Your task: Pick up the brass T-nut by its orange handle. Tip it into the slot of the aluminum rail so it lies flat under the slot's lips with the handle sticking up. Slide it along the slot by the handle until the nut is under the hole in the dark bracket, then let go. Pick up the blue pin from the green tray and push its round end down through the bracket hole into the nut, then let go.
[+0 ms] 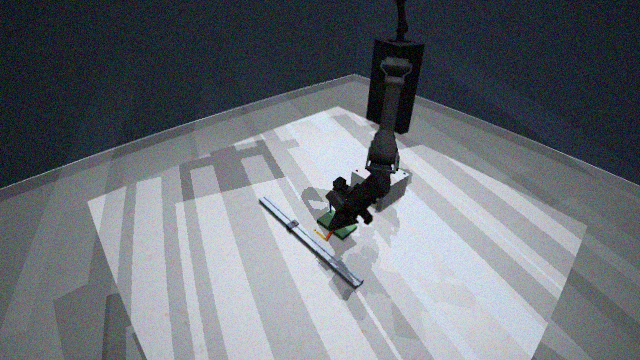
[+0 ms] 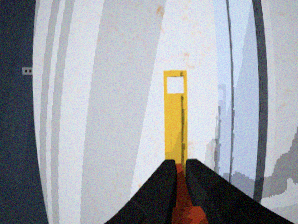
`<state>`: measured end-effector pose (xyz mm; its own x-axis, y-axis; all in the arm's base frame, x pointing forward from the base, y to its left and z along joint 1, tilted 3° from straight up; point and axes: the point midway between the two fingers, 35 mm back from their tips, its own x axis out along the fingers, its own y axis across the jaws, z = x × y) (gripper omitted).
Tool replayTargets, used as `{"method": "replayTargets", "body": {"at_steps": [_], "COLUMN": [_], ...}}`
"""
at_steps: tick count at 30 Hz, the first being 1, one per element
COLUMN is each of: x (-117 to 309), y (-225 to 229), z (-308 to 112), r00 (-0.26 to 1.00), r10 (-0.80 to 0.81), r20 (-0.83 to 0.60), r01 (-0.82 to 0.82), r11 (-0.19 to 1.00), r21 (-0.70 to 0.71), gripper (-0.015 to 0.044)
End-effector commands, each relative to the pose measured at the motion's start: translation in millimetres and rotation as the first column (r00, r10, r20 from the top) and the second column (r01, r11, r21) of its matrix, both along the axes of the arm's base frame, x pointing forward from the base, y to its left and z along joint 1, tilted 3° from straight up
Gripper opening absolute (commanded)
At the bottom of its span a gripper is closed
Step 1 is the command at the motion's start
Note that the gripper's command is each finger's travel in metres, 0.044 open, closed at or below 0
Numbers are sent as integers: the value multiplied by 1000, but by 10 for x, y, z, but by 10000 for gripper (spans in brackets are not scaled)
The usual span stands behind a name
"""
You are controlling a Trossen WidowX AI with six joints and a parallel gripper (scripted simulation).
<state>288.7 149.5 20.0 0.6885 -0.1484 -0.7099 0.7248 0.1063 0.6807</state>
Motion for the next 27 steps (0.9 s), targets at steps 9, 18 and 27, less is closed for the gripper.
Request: {"method": "replayTargets", "body": {"at_steps": [9, 18, 27], "x": [-8, -19, -20], "y": [-14, -26, -27], "z": [-202, -339, -373], "r00": [1000, 1000, 1000], "r10": [2, 5, 5], "r20": [-1, -1, -1], "r01": [-2, -5, -5], "r11": [1000, 1000, 1000], "r21": [1, 3, 4], "gripper": [-150, -150, -150]}}
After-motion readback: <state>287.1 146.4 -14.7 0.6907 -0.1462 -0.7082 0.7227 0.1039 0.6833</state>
